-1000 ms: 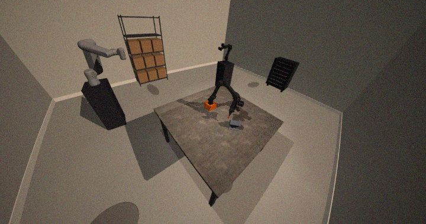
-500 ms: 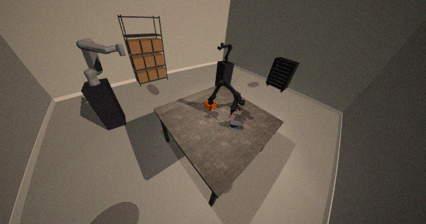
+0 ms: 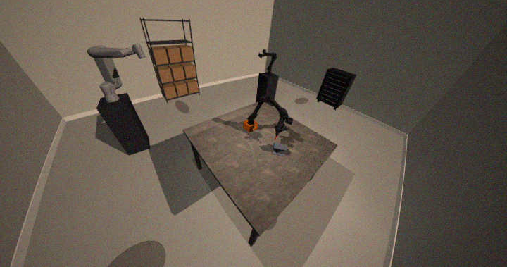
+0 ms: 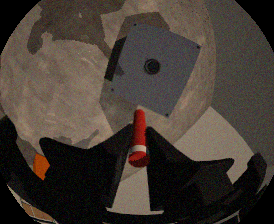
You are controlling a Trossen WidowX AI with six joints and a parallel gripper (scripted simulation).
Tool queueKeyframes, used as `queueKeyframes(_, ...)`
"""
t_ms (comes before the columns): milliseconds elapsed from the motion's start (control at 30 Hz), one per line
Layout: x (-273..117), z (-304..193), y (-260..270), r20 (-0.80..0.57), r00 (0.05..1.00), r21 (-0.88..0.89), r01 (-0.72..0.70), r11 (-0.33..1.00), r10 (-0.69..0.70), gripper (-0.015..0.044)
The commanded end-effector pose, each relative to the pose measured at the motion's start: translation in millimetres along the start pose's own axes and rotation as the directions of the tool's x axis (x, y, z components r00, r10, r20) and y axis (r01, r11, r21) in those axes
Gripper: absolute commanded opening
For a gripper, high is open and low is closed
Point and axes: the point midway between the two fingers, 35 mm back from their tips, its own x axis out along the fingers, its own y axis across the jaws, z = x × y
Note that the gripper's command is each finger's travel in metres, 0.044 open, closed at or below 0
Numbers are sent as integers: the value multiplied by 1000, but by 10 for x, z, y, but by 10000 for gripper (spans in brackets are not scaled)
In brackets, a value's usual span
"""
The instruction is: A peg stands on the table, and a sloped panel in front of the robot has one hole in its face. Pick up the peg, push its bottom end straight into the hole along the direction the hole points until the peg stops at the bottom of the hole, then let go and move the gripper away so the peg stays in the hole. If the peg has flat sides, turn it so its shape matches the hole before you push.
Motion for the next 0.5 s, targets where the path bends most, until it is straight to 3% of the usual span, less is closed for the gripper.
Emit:
queueKeyframes(0,-34,40,11,6,1000,-24,20,1000,-20,0)
queueKeyframes(467,-168,174,95,27,996,-117,91,989,-88,0)
